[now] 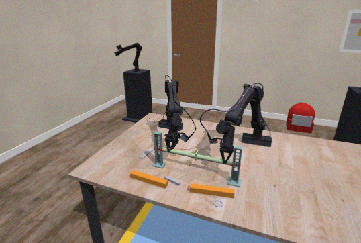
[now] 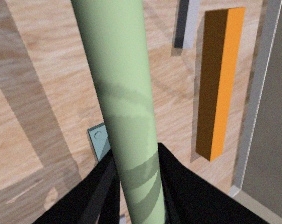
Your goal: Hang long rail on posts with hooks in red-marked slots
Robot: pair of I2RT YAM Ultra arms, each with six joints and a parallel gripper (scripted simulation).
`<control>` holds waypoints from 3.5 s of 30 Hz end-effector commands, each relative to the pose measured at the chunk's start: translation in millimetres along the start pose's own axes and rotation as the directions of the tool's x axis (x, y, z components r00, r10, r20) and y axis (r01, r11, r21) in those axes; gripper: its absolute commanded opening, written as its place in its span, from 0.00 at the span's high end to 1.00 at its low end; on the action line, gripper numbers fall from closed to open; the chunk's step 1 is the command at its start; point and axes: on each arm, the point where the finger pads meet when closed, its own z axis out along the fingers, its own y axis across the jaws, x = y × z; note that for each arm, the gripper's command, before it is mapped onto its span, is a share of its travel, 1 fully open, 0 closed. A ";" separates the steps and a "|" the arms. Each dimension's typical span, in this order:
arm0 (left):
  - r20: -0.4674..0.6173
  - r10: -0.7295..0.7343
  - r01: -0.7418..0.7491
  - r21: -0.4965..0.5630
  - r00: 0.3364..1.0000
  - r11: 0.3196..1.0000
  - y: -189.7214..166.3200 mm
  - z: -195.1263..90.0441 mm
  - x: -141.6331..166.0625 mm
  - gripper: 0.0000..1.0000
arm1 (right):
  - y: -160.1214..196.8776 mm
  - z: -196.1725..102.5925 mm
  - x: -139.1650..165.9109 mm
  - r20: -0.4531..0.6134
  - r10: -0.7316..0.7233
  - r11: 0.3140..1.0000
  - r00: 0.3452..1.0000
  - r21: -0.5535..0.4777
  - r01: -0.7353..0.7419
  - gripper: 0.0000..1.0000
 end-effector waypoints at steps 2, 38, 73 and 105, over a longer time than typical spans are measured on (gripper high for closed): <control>0.018 -0.001 0.002 -0.082 1.000 0.997 22.3 -10.2 -2.8 0.70 | -14.9 -4.5 1.0 0.010 0.009 0.999 1.000 0.052 -0.010 0.70; 0.018 -0.005 0.007 -0.086 1.000 0.996 17.6 -74.0 -1.2 0.00 | -10.7 -63.2 -0.3 0.005 0.013 0.999 1.000 0.048 -0.014 0.00; 0.145 -0.909 0.862 0.289 0.391 0.417 20.4 -123.2 -27.8 0.00 | -11.0 -66.5 -3.0 0.011 0.010 0.999 1.000 0.054 -0.010 0.00; -0.052 -0.974 0.968 0.133 0.219 0.211 24.1 -80.5 65.9 0.00 | -11.0 -66.5 -3.0 0.011 0.010 0.999 1.000 0.054 -0.010 0.00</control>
